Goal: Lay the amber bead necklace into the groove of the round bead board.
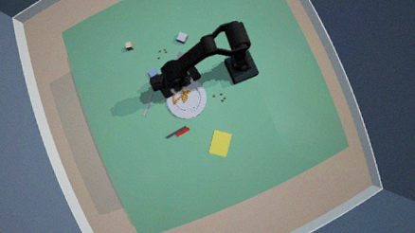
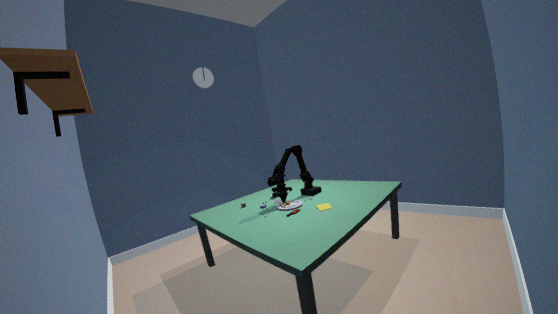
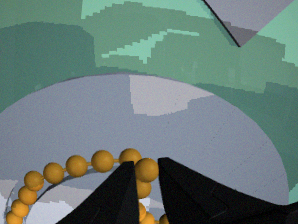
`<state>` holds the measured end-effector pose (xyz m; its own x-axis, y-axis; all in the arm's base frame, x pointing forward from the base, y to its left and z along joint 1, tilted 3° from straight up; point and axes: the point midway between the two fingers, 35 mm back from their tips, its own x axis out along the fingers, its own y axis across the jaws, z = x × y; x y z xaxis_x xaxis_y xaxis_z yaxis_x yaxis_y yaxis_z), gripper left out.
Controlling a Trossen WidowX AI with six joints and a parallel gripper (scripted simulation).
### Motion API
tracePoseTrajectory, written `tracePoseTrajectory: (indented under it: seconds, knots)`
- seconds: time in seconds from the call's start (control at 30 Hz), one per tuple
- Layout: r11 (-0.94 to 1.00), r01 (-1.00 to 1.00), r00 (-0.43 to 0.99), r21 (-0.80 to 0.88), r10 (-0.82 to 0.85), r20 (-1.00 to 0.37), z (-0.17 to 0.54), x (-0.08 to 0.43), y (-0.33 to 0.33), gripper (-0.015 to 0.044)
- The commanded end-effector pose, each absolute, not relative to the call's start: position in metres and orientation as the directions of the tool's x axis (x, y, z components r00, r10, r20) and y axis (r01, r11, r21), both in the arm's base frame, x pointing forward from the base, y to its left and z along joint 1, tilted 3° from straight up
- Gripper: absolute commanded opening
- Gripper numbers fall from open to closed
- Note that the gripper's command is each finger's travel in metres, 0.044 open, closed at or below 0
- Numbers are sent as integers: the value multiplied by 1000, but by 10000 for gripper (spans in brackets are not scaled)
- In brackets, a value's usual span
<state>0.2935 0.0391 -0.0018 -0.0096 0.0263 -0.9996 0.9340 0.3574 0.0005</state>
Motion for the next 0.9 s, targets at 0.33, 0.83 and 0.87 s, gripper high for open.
tracePoseTrajectory:
  seconds: [0.33,0.83,0.87]
  knots:
    - [357,934,-12,-1,26,-1000,-6,293,39,157]
    - [363,932,-20,-10,23,-1000,0,292,39,440]
    - [363,932,-20,-10,23,-1000,0,292,39,440]
